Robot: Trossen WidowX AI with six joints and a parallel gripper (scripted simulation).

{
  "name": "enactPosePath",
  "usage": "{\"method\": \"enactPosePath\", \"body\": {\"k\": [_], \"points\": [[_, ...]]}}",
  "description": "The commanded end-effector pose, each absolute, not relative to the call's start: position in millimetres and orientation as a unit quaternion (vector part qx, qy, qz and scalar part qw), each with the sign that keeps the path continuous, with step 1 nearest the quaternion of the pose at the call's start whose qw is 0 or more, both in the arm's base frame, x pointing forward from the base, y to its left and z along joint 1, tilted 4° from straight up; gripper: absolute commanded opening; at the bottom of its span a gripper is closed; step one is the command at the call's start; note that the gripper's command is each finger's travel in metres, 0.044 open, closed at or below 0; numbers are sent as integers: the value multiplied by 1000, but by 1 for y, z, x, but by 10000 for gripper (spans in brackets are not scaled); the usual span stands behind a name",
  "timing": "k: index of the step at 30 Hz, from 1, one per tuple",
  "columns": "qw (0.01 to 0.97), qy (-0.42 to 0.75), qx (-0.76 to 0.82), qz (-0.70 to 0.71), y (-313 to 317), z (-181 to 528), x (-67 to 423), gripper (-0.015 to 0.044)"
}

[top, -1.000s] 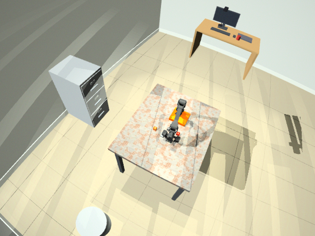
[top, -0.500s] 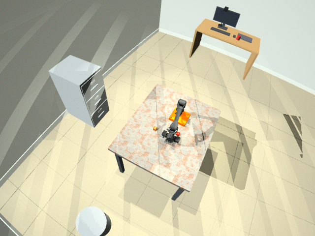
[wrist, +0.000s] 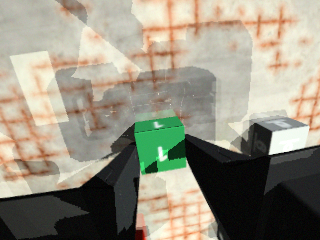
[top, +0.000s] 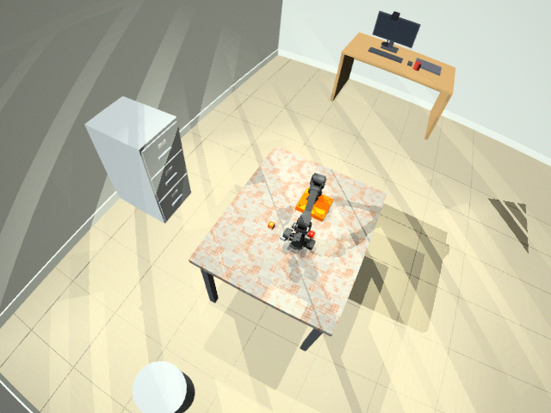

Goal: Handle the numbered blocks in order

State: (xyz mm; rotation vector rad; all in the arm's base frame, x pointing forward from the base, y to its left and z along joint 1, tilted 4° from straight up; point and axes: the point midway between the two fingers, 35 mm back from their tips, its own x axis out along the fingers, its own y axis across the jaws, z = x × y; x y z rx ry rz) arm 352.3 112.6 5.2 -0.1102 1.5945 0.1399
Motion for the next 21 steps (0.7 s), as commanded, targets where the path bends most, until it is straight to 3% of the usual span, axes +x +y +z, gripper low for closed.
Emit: {"method": "enactPosePath", "body": {"k": [1, 9, 21], "points": [[695, 715, -48, 62, 113, 5, 352, 199], [695, 715, -48, 62, 113, 5, 352, 400], [695, 715, -48, 62, 112, 41, 353, 400]]}}
